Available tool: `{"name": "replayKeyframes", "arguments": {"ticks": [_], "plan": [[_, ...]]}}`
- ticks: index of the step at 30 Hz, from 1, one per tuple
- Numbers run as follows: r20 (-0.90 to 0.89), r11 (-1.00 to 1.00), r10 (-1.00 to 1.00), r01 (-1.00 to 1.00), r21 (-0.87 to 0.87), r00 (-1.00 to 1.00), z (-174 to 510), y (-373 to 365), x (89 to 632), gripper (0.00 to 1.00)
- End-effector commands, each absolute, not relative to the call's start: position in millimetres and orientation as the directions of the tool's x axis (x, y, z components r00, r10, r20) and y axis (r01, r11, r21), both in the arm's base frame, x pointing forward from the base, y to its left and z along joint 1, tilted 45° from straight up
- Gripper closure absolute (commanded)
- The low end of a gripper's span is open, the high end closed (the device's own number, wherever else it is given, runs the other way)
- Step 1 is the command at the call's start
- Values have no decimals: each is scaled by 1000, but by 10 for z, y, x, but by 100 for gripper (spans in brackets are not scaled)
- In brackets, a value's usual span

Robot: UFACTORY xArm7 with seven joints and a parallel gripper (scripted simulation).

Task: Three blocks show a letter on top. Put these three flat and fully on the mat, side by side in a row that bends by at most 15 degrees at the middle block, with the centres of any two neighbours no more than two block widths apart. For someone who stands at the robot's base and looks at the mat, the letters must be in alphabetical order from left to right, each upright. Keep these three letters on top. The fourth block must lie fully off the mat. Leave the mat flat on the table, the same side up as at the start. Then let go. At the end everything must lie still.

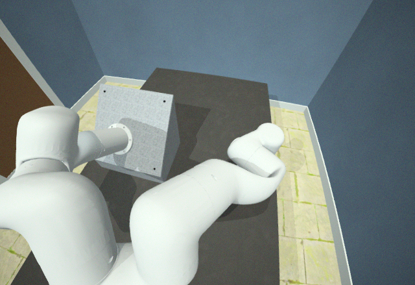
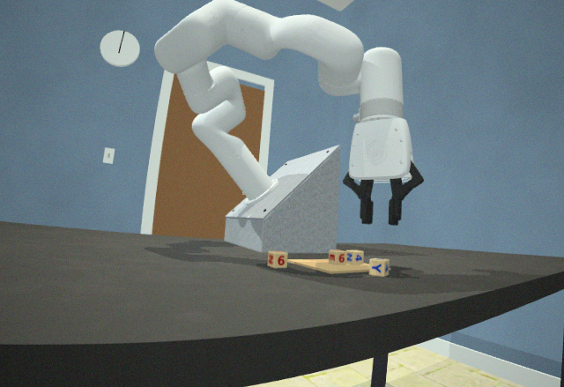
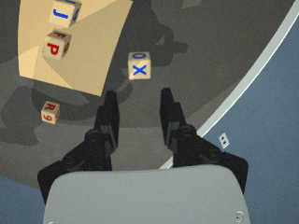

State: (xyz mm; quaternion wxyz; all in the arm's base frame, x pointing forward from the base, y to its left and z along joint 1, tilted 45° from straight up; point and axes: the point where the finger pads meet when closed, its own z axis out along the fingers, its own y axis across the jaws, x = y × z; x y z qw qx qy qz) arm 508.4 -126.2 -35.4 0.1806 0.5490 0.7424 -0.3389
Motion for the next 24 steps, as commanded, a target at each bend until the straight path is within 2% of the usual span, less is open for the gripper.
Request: {"name": "replayKeyframes", "arguments": {"ticks": [1, 24], "plan": [[-640, 171, 693, 938, -301, -332, -343, -1239, 5101, 58], [-640, 171, 693, 938, -301, -332, -430, -1325, 5089, 58]]}}
